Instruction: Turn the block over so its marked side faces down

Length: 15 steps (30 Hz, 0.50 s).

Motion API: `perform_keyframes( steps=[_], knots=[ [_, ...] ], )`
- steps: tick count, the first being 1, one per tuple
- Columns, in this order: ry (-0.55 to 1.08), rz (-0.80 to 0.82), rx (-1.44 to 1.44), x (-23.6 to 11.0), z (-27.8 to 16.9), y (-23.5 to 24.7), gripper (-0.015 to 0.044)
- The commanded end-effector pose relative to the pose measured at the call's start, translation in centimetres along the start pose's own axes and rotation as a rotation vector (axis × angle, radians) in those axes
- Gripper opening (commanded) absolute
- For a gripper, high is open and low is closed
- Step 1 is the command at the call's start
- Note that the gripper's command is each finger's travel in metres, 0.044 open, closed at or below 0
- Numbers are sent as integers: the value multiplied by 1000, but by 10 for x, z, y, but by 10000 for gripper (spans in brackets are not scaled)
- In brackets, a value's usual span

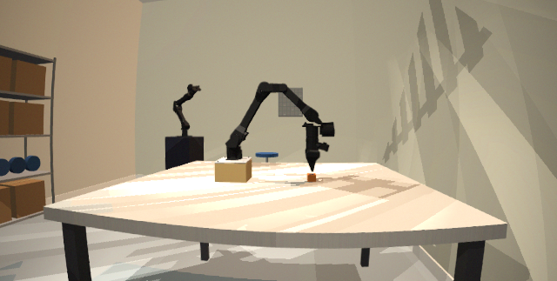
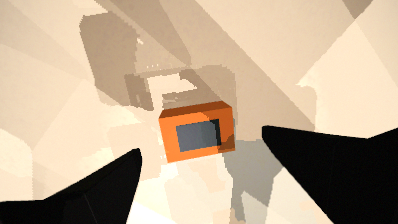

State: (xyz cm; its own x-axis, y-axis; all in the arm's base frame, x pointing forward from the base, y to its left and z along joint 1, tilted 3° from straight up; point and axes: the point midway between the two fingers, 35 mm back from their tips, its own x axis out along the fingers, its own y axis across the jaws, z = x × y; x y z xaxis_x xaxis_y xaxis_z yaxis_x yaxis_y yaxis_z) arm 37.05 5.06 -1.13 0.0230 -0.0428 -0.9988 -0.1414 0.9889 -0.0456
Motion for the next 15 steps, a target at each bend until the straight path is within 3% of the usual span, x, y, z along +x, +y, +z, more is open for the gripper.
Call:
perform_keyframes(
  steps=[1,15],
  knots=[
    [6,3,3,7,-2,0,440],
    [7,3,3,30,-3,1,440]
  ],
)
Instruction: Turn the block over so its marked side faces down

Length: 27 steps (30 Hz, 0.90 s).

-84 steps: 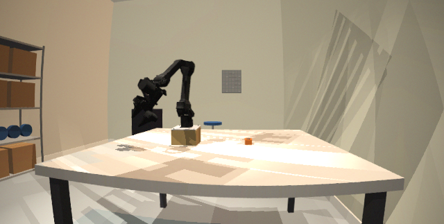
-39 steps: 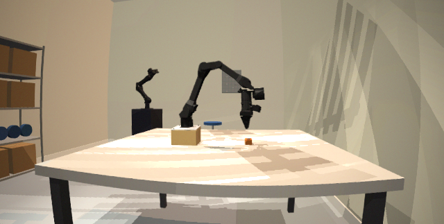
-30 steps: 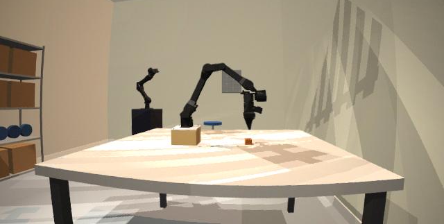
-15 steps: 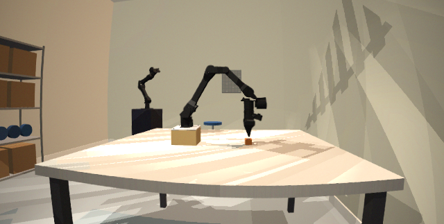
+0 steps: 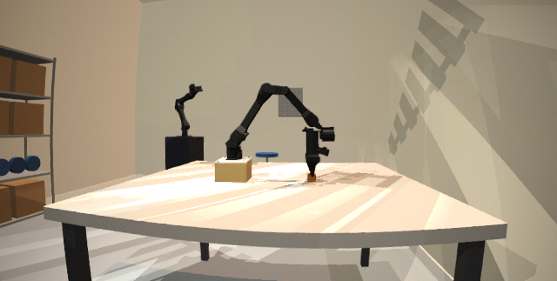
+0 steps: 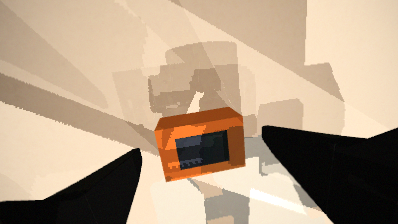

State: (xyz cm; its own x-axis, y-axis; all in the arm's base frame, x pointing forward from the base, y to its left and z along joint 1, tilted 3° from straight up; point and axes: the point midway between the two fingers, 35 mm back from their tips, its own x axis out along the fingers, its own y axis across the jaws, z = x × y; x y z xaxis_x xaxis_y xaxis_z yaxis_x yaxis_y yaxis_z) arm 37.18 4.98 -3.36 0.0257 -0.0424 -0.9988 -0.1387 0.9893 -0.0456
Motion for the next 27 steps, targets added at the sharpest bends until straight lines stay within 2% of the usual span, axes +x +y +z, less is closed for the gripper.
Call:
perform_keyframes(
  steps=[1,5,11,27],
  knots=[
    [9,3,0,9,-4,0,440],
    [9,3,0,13,-4,0,440],
    [9,3,0,13,-4,0,282],
    [9,3,0,13,-4,0,176]
  ],
)
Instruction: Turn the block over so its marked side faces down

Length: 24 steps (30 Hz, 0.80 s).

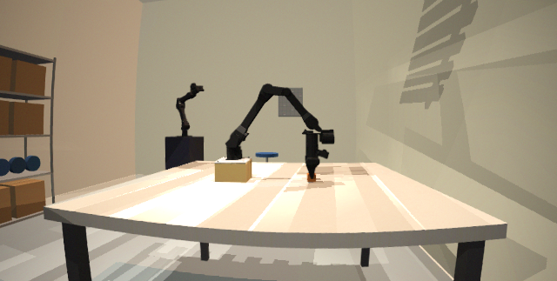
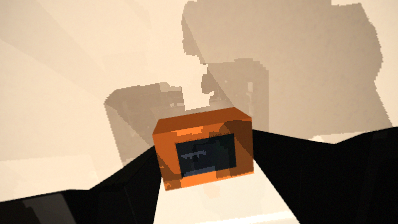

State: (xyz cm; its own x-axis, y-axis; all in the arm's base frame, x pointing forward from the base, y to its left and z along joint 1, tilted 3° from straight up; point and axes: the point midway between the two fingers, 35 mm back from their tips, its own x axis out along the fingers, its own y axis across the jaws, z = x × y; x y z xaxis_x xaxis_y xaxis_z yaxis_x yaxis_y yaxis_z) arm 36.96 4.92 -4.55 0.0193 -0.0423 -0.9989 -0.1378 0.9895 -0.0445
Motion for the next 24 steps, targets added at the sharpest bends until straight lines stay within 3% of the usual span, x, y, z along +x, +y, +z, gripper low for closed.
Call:
perform_keyframes(
  steps=[1,5,11,24],
  knots=[
    [3,2,-1,1,-1,0,169],
    [3,2,-1,1,-1,0,142],
    [3,2,-1,-28,-1,0,0],
    [-115,3,-1,-21,2,1,0]
  ],
)
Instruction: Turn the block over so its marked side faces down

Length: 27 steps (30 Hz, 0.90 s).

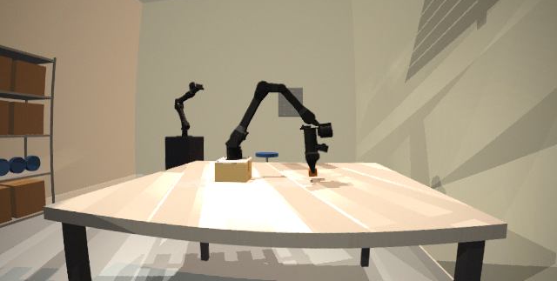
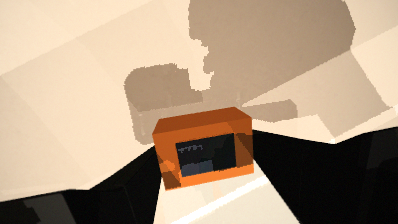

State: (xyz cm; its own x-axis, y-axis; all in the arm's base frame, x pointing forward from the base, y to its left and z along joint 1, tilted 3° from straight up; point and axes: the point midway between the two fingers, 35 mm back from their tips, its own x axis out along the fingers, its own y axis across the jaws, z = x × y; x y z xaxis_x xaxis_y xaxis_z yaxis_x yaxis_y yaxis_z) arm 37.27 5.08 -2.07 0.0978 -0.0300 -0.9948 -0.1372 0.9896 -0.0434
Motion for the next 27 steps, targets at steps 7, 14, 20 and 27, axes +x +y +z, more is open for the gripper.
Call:
perform_keyframes(
  steps=[7,14,20,27],
  knots=[
    [-146,3,-2,8,-2,1,0],
    [-256,3,-2,9,-3,1,0],
    [-351,2,-2,8,-6,1,0],
    [-458,1,-2,4,-11,0,0]
  ],
)
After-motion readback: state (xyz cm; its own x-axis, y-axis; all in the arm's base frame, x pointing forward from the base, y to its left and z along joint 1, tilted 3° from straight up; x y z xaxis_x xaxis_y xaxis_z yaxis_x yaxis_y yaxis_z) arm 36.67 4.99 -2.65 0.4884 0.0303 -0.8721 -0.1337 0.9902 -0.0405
